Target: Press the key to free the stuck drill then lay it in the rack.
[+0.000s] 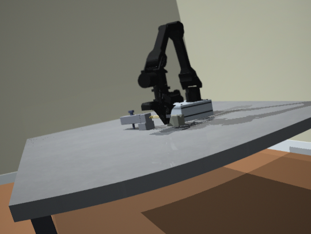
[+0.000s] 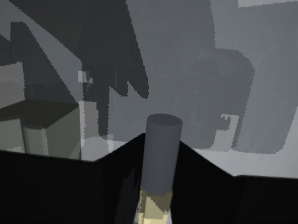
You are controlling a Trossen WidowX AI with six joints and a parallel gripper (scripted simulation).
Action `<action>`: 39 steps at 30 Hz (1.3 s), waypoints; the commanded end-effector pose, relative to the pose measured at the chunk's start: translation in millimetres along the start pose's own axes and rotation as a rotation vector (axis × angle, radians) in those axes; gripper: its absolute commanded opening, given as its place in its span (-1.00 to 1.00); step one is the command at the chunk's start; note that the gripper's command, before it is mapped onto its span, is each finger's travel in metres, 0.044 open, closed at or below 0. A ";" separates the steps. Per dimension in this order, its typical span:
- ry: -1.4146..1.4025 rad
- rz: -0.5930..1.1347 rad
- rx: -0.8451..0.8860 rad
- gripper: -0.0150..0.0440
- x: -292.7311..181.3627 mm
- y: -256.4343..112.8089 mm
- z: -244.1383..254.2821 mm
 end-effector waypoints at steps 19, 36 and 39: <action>0.003 -0.001 0.000 -0.49 14.6 -6.9 -0.3; 0.003 -0.001 0.000 -0.49 14.4 -12.3 1.7; 0.003 -0.001 0.000 -0.49 14.3 -13.3 2.1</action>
Point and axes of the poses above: the point midway between the two fingers, 35 mm back from their tips, its own y axis out along the fingers, its own z axis across the jaws, x = y × z, the point moved 9 cm from there along -y, back along the fingers, and after that the axes turned 6 degrees about -y, right-handed, at the moved point
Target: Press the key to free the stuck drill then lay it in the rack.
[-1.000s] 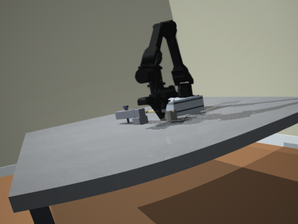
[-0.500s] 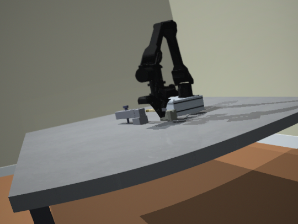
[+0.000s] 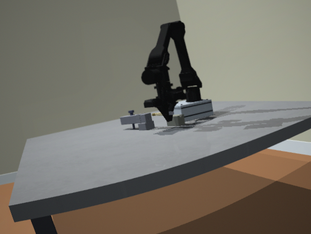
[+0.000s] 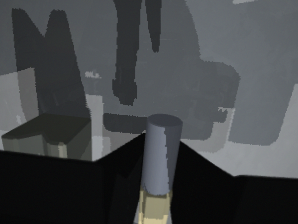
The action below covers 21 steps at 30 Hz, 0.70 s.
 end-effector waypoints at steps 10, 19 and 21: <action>0.007 0.000 -0.007 -0.49 -0.3 -6.1 1.3; 0.007 0.000 -0.007 -0.49 -0.3 -9.0 2.0; 0.007 0.000 -0.007 -0.49 -0.3 -9.7 2.1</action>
Point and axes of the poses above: the point midway between the two fingers, 35 mm back from their tips, its own y axis out along the fingers, its own z axis across the jaws, x = y × z, the point moved 9 cm from there along -y, back along the fingers, and after that the axes turned 6 degrees about -y, right-handed, at the moved point
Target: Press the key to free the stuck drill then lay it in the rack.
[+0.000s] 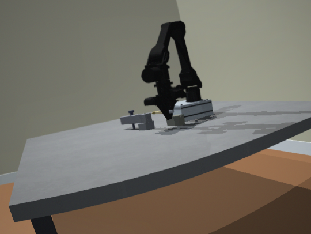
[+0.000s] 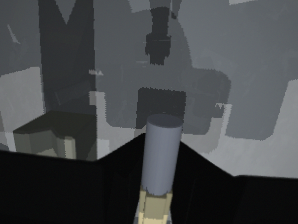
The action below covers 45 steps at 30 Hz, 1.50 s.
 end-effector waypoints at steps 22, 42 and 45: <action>0.007 0.000 -0.007 -0.49 -0.2 -10.6 0.4; 0.007 0.000 -0.007 -0.49 -0.5 -17.6 0.0; 0.006 0.000 -0.007 -0.49 -0.6 -18.6 -0.1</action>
Point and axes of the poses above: the point midway between the two fingers, 35 mm back from their tips, its own y axis out along the fingers, its own z axis across the jaws, x = y × z, the point moved 9 cm from there along -y, back along the fingers, and after that the axes turned 6 degrees about -y, right-handed, at the moved point
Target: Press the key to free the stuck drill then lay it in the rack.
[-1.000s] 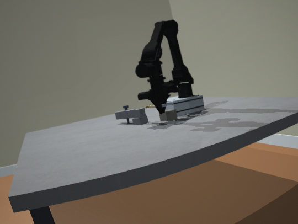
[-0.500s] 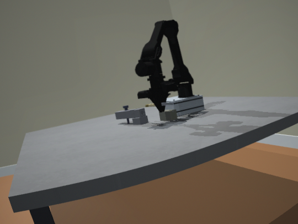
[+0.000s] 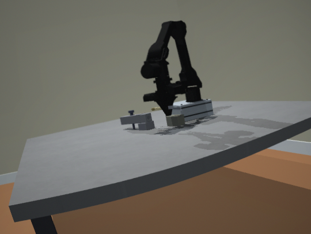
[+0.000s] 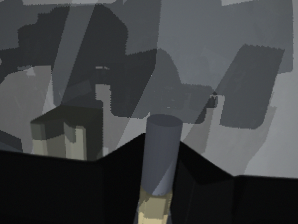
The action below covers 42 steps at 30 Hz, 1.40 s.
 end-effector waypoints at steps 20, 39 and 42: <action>0.004 0.000 -0.006 -0.49 -0.6 -9.6 -1.9; 0.004 0.000 -0.005 -0.49 3.9 -8.0 13.7; 0.004 0.000 -0.004 -0.49 5.5 -6.4 19.8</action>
Point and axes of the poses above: the point midway between the two fingers, 35 mm back from their tips, its own y axis out along the fingers, its own z axis across the jaws, x = y × z, the point moved 9 cm from there along -y, back along the fingers, and after that the axes turned 6 degrees about -y, right-handed, at the moved point
